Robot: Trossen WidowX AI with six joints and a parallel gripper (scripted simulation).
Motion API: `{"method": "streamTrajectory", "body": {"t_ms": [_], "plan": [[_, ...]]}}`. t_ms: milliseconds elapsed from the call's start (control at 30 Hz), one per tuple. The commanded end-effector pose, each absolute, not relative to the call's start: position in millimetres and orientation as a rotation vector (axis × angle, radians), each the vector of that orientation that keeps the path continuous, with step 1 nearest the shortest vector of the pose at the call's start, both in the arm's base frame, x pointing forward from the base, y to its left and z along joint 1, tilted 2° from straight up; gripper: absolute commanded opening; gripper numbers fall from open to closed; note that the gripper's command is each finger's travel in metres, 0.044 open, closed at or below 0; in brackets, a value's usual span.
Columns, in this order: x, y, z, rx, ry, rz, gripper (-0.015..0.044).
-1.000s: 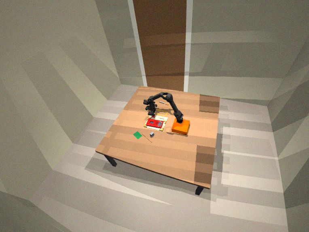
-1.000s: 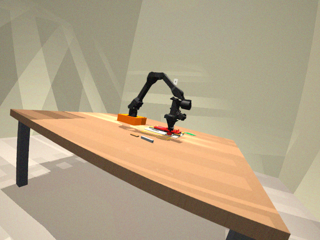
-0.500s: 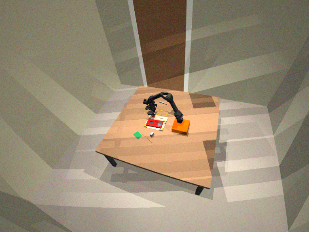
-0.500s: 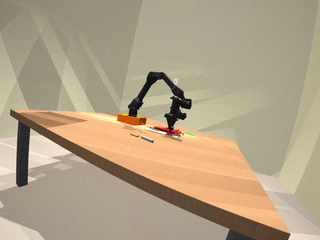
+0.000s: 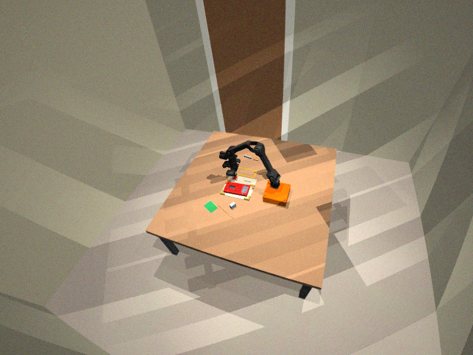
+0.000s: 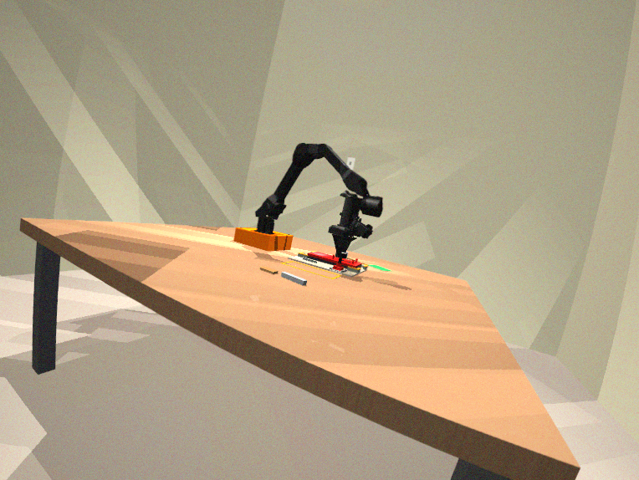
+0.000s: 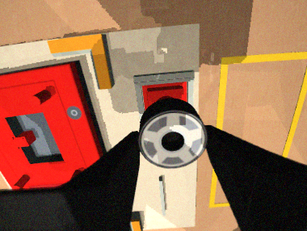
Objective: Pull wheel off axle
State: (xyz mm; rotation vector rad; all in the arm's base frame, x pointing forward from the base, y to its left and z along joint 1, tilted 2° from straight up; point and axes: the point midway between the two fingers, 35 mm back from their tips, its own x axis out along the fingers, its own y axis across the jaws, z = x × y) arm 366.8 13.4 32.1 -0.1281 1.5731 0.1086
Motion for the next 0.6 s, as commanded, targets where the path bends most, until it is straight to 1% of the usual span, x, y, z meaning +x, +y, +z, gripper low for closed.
{"method": "streamTrajectory", "body": {"t_ms": [0,567], "plan": [[367.6,13.5,38.6,-0.125,1.564,0.106,0.0000],[367.4,13.6,44.2,-0.124,1.563,0.106,0.0000]]}}
